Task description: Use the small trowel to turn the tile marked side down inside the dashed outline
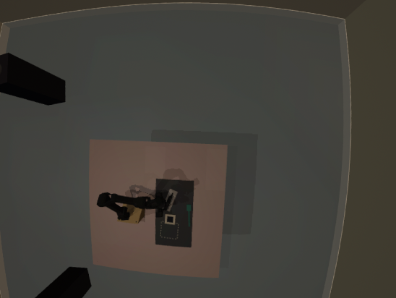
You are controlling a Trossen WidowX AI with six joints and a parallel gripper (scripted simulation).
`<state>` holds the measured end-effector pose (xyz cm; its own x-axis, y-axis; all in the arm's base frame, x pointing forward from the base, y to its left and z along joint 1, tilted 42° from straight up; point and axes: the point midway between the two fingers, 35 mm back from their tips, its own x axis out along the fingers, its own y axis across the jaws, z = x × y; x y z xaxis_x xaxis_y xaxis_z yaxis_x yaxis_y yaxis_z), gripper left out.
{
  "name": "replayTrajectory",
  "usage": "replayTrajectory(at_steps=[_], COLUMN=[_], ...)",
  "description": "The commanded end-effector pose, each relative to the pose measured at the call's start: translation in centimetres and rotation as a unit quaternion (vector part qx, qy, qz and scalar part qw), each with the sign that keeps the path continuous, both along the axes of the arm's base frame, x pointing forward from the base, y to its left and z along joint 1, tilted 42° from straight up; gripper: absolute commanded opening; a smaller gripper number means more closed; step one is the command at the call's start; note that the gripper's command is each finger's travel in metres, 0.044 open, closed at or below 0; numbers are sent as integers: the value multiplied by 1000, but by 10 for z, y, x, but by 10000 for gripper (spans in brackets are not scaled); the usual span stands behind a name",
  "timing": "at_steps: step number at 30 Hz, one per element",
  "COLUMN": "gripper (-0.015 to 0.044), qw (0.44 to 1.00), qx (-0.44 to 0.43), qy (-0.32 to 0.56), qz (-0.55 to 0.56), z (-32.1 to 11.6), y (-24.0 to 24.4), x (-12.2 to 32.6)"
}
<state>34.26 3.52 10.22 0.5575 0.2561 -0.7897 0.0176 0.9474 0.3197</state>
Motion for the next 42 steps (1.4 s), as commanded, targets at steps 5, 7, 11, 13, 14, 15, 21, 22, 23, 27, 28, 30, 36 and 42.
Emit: replayTrajectory(at_steps=[5, 7, 11, 13, 14, 15, 21, 22, 23, 27, 28, 30, 36, 42], gripper=[300, 300, 300, 300, 300, 300, 300, 300, 300, 300, 300, 300, 300, 300], qw=[991, 986, 973, 965, 961, 956, 923, 917, 910, 887, 886, 886, 886, 886], qx=[-89, -112, -158, -181, -193, -204, -274, -285, -297, -334, -336, -336, -336, -336], qy=[-61, -76, -104, -117, -124, -130, -166, -171, -177, -193, -194, -194, -194, -194], qz=[76, 95, 131, 149, 157, 166, 214, 222, 229, 252, 253, 253, 253, 253], z=[-3, -4, -5, -6, -6, -6, -8, -8, -8, -8, -8, -8, -11, -16], y=[1, 1, 1, 1, 1, 1, 1, 1, 1, 1, 1, 1, 2, 3], x=[-5, -6, -9, -10, -11, -12, -17, -17, -18, -21, -21, -21, -17, -9])
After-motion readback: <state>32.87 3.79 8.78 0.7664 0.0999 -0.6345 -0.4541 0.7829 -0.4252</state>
